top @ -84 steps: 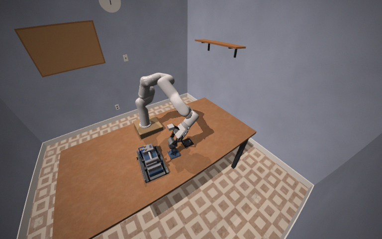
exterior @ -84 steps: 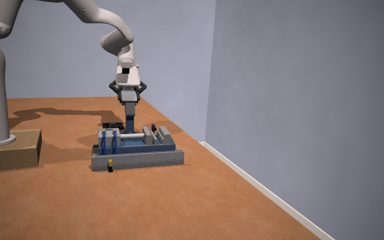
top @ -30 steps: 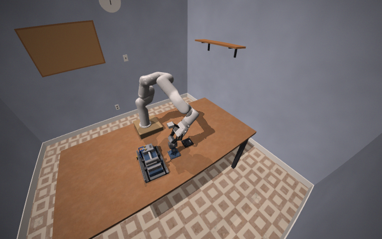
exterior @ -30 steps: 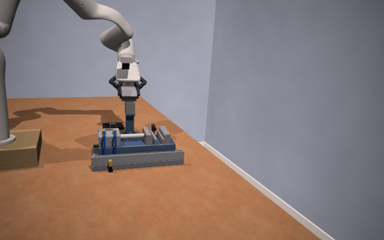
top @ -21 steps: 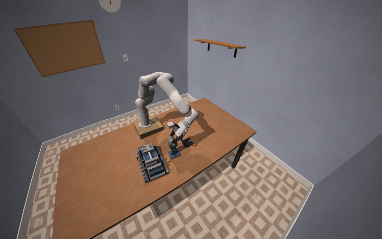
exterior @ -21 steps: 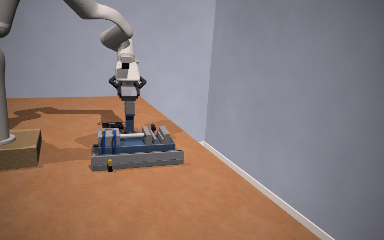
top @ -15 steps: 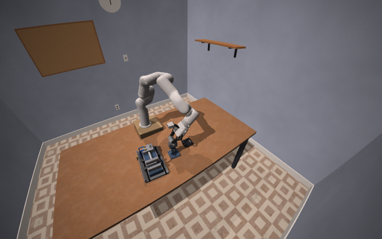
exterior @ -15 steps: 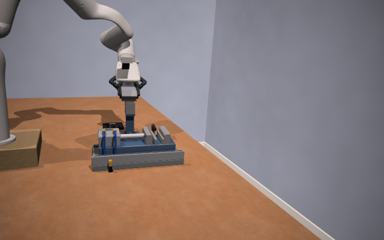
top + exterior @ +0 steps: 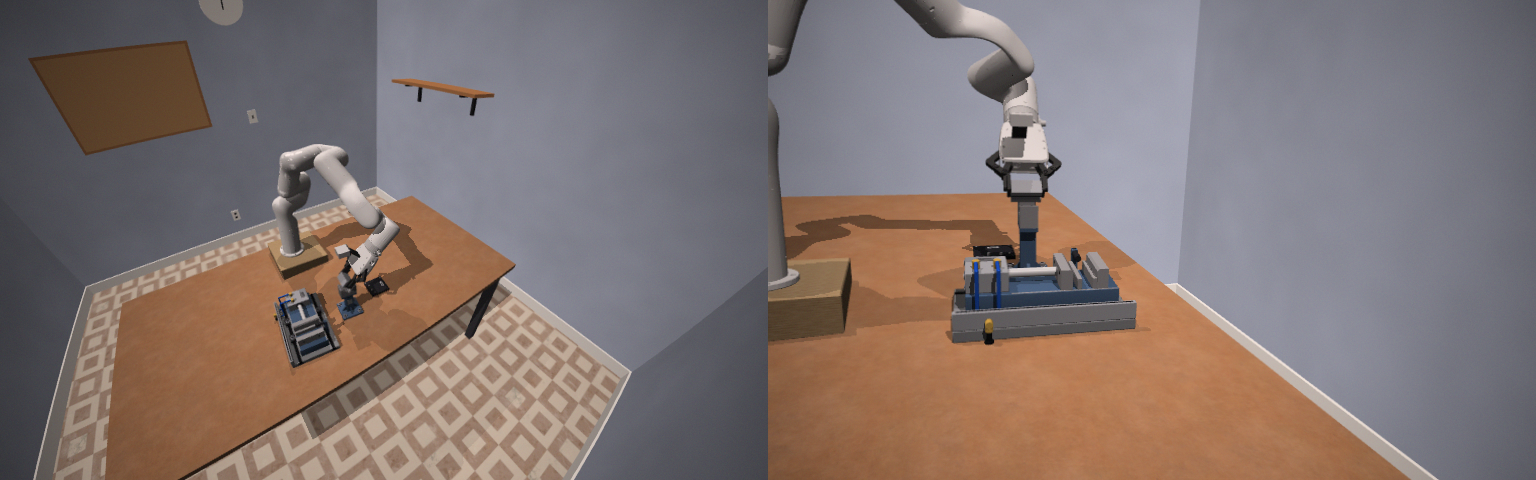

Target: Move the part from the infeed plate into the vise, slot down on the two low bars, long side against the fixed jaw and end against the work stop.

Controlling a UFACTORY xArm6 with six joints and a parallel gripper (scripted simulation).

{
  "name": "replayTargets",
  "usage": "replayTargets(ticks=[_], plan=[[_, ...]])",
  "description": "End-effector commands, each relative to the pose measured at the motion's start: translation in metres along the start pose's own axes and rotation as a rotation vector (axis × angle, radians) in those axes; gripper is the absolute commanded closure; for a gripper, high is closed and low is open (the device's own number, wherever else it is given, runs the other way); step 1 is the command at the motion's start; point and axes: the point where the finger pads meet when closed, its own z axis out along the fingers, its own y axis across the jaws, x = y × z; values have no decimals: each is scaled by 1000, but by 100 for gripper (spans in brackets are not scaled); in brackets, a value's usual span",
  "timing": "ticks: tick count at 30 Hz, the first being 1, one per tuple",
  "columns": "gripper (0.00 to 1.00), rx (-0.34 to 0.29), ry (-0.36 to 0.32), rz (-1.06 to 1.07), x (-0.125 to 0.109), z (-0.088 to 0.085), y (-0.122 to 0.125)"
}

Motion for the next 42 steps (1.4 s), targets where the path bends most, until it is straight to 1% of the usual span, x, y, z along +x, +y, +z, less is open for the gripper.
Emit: replayTargets(ticks=[1, 18, 31, 33, 42], plan=[[100, 3, -10, 2, 1, -2, -1], [100, 3, -102, 2, 2, -1, 0], [100, 3, -244, 2, 3, -1, 0], [100, 3, -244, 2, 3, -1, 0], [100, 3, -369, 2, 5, -1, 0]])
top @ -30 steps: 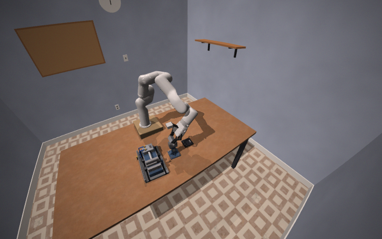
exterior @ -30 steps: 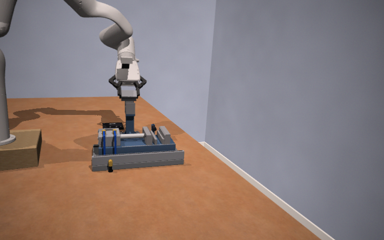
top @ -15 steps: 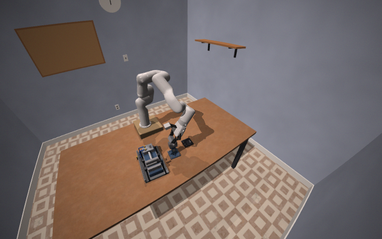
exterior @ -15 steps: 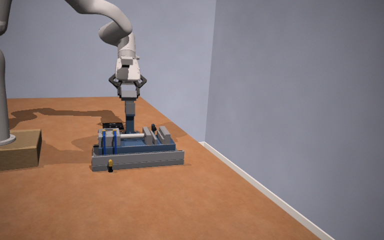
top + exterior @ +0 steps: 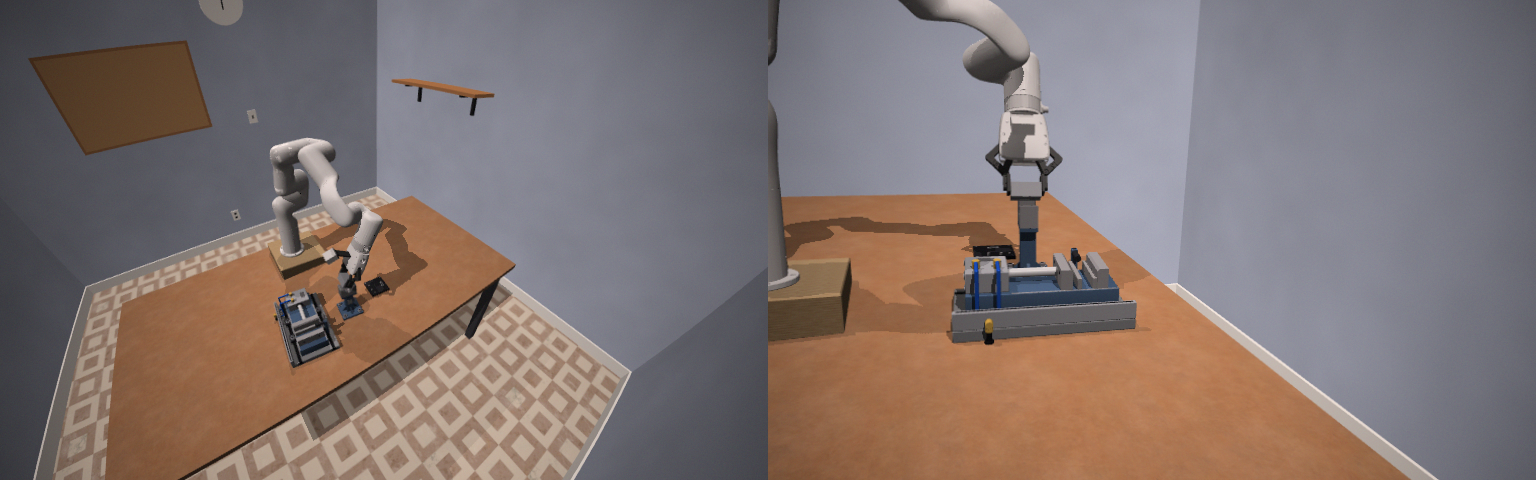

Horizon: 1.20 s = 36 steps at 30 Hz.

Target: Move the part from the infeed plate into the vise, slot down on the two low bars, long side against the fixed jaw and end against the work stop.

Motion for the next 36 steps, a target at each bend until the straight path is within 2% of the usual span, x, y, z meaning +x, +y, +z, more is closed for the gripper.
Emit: replayTargets(ticks=[1, 6, 8, 23, 36], plan=[[100, 4, -64, 0, 1, -2, -1], [100, 3, -130, 0, 2, -1, -1], [100, 3, -130, 0, 2, -1, -1], [100, 3, -294, 0, 3, -1, -1], [100, 3, -376, -1, 4, -1, -1]])
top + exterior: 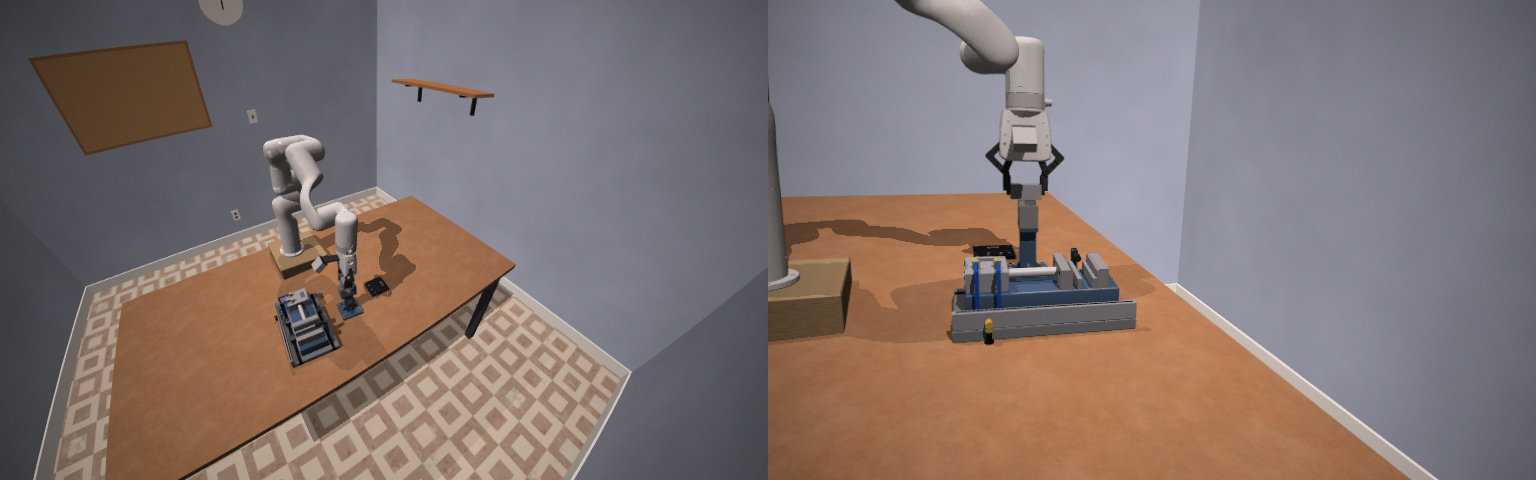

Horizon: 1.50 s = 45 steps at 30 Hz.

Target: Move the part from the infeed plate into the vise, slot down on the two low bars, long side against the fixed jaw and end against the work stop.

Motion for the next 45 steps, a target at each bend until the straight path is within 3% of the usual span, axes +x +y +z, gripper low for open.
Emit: replayTargets(ticks=[1, 21, 45], plan=[[100, 4, -30, -1, 0, -2, -1], [100, 4, -94, -1, 1, -2, -1], [100, 4, -101, -1, 1, -2, -1]])
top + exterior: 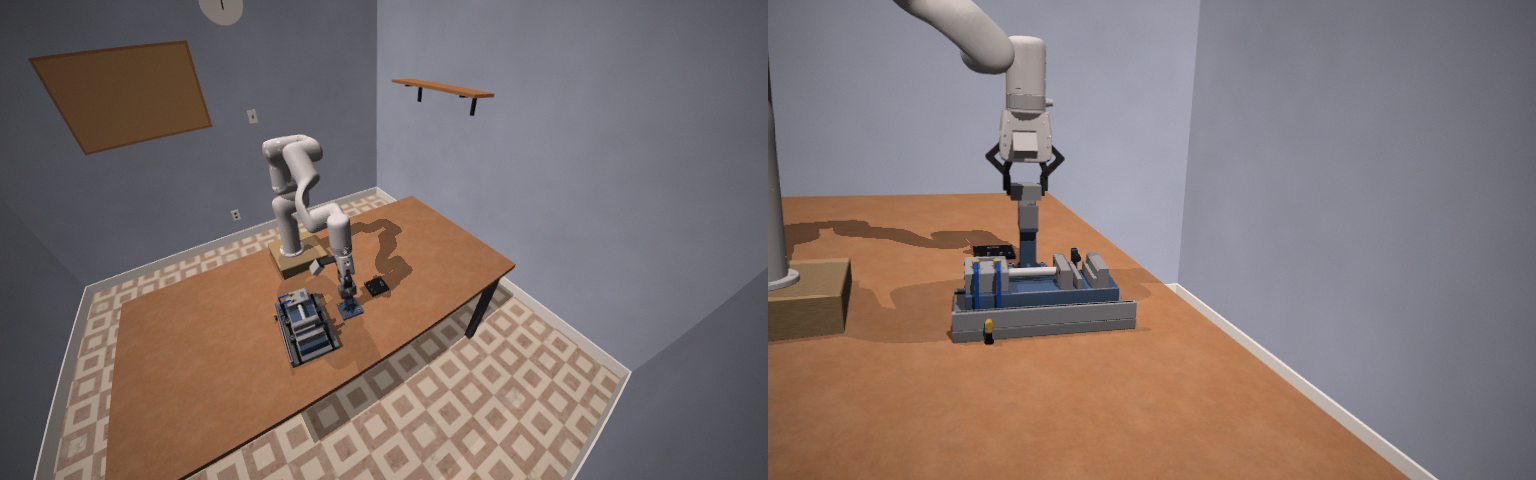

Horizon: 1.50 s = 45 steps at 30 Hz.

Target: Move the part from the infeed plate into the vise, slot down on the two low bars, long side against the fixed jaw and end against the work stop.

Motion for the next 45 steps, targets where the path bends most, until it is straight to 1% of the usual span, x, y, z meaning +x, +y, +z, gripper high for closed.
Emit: replayTargets(ticks=[1, 12, 19, 27, 29, 45], plan=[[100, 4, -1, 0, 0, -2, -1], [100, 4, -1, 0, 0, -2, -1], [100, 4, -1, 0, 0, -6, -1], [100, 4, -1, 0, 0, -15, -1], [100, 4, -1, 0, 0, -15, -1], [100, 4, -1, 0, 0, -38, -1]])
